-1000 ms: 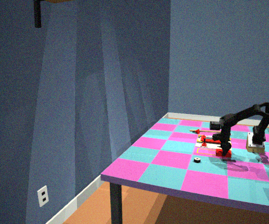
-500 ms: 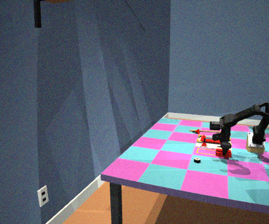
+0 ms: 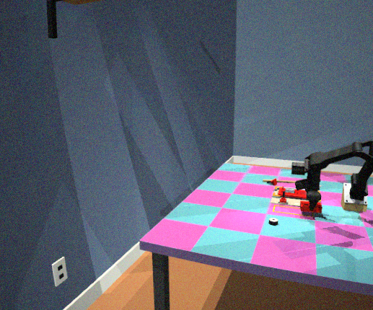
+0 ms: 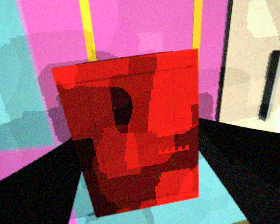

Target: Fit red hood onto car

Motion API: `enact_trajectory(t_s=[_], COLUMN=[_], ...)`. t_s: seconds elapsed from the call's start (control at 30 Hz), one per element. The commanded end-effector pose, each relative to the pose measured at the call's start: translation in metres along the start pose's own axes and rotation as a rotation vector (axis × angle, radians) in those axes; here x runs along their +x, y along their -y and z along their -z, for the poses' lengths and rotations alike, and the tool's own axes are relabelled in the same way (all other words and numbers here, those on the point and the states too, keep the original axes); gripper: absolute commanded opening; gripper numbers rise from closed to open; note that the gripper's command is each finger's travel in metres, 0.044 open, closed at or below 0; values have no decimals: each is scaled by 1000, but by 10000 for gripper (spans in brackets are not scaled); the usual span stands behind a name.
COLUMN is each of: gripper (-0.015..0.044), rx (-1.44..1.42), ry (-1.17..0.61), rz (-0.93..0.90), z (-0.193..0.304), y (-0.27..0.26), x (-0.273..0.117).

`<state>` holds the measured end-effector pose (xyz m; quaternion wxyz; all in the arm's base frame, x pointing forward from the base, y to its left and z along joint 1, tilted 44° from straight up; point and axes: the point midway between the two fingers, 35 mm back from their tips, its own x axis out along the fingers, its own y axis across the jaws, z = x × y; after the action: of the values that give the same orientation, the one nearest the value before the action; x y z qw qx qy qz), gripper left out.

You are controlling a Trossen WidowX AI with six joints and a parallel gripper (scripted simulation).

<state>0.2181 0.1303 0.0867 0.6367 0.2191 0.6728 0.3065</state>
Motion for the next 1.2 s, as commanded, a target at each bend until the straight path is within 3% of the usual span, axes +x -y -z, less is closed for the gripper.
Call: enact_trajectory(t_s=[0.0,0.5,1.17], gripper=[0,0,0], rx=[-11,-10,11], ry=[11,10,17], rz=[0,2,12], z=[-2,-1,-42], y=[-1,-1,45], x=[-19,-71,-78])
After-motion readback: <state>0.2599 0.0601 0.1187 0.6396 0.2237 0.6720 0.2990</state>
